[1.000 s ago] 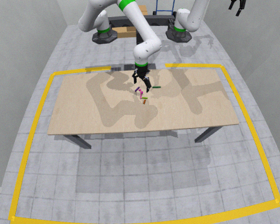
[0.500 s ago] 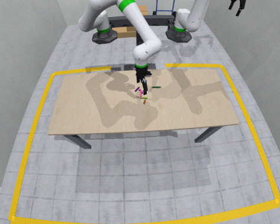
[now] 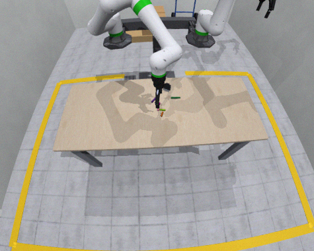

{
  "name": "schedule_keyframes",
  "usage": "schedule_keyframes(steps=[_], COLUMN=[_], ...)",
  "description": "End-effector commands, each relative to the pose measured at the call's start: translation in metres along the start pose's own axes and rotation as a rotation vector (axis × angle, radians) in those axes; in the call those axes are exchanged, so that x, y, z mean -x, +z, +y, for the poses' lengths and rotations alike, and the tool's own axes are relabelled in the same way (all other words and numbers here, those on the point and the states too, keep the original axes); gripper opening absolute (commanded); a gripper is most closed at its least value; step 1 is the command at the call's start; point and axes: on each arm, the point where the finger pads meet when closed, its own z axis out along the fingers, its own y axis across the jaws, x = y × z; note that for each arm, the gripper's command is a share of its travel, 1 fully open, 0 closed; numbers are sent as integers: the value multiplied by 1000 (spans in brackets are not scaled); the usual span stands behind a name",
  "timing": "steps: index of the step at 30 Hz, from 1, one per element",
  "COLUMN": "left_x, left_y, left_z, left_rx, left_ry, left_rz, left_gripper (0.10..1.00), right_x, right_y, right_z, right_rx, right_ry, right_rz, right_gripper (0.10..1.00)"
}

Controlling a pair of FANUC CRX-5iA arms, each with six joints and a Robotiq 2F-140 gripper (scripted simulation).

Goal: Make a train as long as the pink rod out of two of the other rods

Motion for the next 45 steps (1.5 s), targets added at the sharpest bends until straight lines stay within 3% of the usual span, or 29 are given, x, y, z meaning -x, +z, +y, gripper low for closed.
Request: schedule_keyframes(steps=[1, 15, 17, 18, 32, 34, 35, 45], left_x=[0, 0, 0, 0, 0, 0, 0, 0], left_y=[-1, -1, -1, -1, -1, -1, -1, -1], left_z=[0, 0, 0, 0, 0, 0, 0, 0], left_rx=[0, 0, 0, 0, 0, 0, 0, 0], left_ry=[0, 0, 0, 0, 0, 0, 0, 0], left_rz=[2, 2, 2, 2, 2, 2, 2, 2], left_gripper=[1000, 1000, 1000, 1000, 1000, 1000, 1000, 1000], right_x=[-2, -5, -5, -5, -8, -8, -8, -9], right_y=[-2, -2, -2, -2, -2, -2, -2, -2], right_z=[5, 18, 18, 20, 33, 33, 36, 45], right_rx=[9, 11, 11, 11, 12, 12, 12, 13], right_ry=[161, 675, 675, 781, 1290, 1290, 1382, 1754], right_rz=[-7, -5, -5, -4, -1, -1, 0, 2], right_gripper=[1000, 1000, 1000, 1000, 1000, 1000, 1000, 1000])
